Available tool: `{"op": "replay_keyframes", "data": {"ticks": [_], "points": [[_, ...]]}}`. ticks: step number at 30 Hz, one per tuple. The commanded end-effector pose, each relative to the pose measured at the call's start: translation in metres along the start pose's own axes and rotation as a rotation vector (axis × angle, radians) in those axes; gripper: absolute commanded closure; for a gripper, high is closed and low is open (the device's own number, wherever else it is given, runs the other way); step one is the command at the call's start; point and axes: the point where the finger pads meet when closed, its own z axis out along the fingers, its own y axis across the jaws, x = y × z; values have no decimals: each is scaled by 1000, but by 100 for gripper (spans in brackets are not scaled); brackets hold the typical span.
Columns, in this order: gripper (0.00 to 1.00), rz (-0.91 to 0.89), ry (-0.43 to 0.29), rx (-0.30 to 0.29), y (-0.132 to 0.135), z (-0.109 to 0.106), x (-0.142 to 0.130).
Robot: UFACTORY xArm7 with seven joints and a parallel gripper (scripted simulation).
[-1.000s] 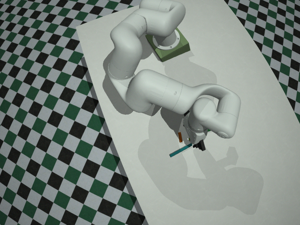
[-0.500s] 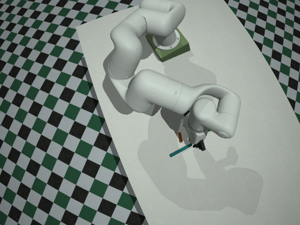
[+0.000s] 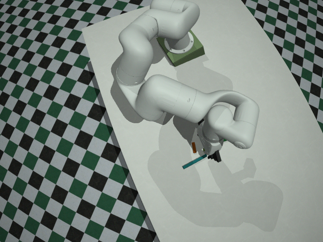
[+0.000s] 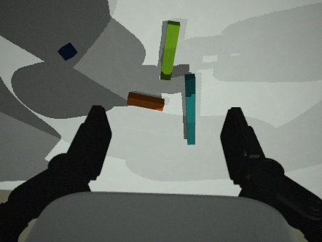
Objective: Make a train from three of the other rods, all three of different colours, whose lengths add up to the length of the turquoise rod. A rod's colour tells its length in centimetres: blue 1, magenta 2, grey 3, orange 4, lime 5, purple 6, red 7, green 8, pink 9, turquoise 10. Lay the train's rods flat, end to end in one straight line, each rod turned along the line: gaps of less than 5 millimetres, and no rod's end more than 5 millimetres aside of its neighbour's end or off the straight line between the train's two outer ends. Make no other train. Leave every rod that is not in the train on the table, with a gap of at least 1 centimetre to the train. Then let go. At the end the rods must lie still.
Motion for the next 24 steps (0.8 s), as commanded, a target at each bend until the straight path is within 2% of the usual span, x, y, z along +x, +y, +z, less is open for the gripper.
{"op": "replay_keyframes", "data": {"ticks": [1,16,24], "points": [[0,0,0,-3,1,-2,0],[0,20,1,-5,0,-2,1],[0,290,8,-15,-17,-7,8]]}}
